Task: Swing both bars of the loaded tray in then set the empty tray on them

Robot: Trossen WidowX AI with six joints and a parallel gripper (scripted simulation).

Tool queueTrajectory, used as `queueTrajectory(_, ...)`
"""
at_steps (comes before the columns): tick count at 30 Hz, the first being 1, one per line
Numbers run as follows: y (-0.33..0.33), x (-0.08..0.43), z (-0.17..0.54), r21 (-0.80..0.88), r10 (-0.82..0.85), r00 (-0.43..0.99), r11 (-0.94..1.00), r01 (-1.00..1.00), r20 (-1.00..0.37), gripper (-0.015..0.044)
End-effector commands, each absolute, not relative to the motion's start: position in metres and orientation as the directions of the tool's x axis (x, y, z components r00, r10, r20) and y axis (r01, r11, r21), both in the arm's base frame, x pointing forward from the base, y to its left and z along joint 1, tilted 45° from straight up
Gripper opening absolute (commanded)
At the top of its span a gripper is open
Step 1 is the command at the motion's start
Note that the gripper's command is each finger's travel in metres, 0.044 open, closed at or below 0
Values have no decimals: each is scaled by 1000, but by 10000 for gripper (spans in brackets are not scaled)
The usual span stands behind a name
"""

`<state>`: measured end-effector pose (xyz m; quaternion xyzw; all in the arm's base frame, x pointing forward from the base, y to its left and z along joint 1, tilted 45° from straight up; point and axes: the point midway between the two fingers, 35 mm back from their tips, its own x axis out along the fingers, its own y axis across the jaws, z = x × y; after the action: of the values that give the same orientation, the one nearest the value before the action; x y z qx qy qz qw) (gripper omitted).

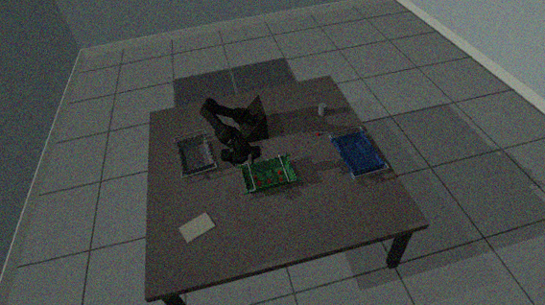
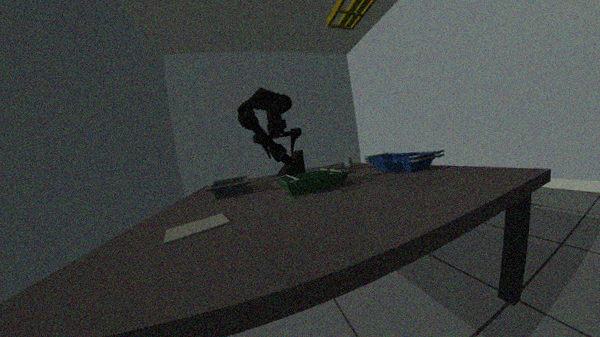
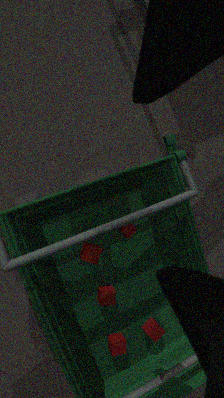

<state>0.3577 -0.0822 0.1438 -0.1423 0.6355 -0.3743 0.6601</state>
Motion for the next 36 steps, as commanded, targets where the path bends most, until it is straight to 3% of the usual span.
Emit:
queueTrajectory(1, -131, 318, 171, -533, -647, -111, 506, 678, -755, 440)
queueTrajectory(5, -165, 270, 194, -296, -628, -106, 206, 933, -771, 440)
queueTrajectory(9, -185, 225, 209, -46, -624, -98, -99, 994, -775, 440)
queueTrajectory(13, -196, 182, 218, 199, -631, -91, -374, 906, -770, 440)
queueTrajectory(18, -201, 128, 223, 479, -654, -88, -632, 609, -752, 440)
queueTrajectory(25, -193, 66, 220, 703, -702, -103, -710, 30, -705, 440)
queueTrajectory(36, -193, 62, 219, 710, -706, -105, -704, -9, -701, 440)
